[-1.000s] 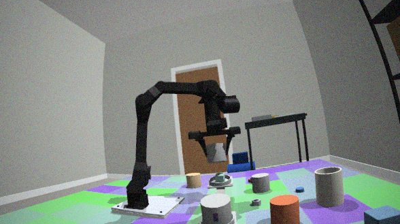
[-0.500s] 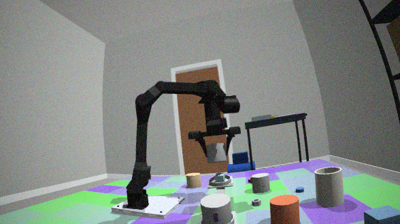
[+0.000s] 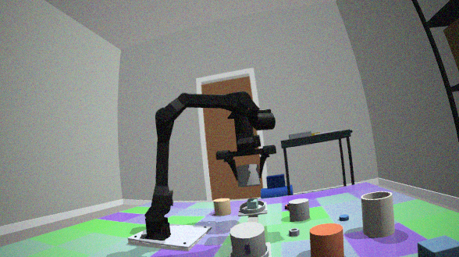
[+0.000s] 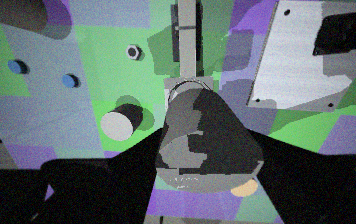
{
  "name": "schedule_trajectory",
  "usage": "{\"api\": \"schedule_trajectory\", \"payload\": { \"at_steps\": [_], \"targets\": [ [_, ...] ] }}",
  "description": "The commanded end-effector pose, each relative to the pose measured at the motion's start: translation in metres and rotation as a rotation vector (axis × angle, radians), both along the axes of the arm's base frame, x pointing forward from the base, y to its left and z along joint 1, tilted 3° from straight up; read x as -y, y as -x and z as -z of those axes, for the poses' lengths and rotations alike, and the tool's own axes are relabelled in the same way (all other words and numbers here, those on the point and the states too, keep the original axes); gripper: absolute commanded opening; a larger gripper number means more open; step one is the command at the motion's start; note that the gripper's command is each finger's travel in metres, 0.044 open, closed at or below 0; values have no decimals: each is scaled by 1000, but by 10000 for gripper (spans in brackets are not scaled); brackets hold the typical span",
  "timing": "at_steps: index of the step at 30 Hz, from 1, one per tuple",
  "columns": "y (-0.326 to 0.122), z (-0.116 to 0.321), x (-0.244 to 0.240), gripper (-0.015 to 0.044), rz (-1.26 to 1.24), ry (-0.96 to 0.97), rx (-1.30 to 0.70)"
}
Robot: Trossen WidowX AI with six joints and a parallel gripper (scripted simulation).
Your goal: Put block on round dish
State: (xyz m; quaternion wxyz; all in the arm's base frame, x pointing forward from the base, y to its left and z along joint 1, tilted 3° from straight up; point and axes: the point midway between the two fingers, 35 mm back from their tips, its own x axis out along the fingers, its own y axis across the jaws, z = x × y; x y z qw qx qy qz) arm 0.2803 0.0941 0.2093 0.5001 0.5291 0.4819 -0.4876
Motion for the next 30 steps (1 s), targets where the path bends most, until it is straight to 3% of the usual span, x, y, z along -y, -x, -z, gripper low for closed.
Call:
{"api": "schedule_trajectory", "payload": {
  "at_steps": [1,8,30],
  "targets": [
    [0,0,0,0,-1,-1,1],
    [0,3,-3,0,-1,-1,1],
    [27,83,-105,0,-1,-17,5]
  ]
}}
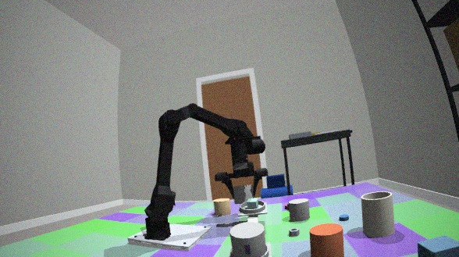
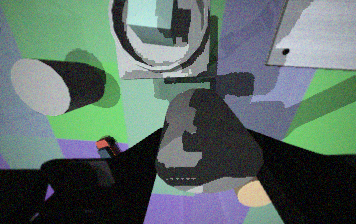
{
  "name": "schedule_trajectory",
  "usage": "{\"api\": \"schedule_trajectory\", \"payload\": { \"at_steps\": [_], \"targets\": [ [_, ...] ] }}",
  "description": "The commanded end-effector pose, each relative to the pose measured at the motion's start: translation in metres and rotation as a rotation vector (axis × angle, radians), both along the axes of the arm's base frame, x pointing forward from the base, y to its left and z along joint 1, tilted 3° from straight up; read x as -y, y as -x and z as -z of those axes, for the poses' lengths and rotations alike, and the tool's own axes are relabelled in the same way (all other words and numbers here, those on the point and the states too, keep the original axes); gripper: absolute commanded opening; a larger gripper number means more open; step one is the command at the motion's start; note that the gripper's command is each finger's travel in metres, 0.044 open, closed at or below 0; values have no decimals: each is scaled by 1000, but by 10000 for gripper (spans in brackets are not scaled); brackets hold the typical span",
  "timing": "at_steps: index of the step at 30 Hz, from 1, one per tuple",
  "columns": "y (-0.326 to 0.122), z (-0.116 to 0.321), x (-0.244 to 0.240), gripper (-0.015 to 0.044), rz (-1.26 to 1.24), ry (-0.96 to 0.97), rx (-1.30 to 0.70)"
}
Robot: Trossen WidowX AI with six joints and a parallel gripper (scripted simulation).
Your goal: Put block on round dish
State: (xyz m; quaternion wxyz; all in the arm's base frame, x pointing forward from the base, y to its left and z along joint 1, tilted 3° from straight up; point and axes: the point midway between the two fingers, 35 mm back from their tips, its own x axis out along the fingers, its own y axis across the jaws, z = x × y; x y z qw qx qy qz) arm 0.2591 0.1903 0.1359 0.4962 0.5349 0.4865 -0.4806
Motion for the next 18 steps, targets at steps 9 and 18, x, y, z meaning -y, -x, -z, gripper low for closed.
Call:
{"api": "schedule_trajectory", "payload": {
  "at_steps": [9,18],
  "targets": [
    [9,30,-16,0,1,2,0],
    [8,55,-17,0,1,3,0]
  ]
}}
